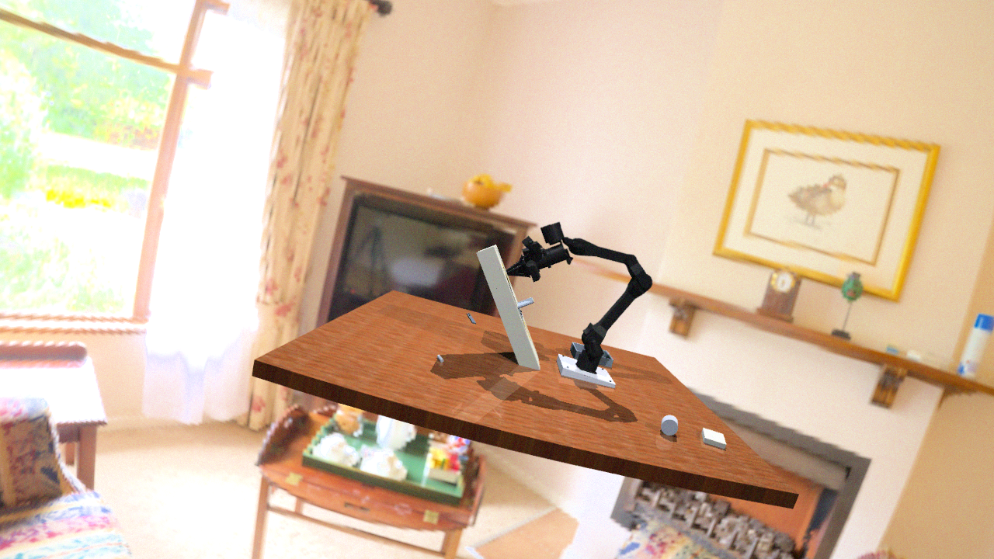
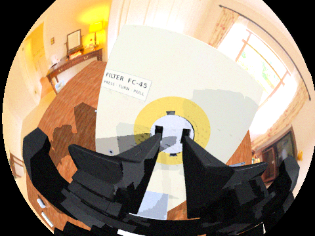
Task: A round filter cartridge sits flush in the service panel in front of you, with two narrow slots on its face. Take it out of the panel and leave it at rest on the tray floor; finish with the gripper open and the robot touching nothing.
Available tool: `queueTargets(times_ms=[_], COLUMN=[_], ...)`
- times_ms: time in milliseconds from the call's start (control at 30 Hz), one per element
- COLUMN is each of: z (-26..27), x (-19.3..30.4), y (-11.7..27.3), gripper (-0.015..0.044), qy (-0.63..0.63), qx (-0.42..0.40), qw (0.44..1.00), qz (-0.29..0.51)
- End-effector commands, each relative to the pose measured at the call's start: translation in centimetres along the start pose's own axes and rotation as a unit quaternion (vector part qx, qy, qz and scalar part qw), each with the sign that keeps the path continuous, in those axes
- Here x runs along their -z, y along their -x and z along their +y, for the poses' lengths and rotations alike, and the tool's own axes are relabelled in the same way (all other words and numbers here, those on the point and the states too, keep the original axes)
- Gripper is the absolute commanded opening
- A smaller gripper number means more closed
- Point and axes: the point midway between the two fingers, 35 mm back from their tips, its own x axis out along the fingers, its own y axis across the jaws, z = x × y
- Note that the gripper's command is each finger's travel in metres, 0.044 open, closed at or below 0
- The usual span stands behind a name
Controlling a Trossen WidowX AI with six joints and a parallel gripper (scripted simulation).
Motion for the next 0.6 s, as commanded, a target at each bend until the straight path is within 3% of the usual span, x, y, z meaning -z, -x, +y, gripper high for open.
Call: queueTargets(times_ms=[0, 567], z=[0.02, 0.02], x=[-0.02, 0.02], y=[-0.21, -0.63], gripper=[0.0107, 0.0107], qy=[0.002, 0.002], qx=[-0.001, -0.001], qw=[1.0, 1.0], qz=[0.0, 0.0])
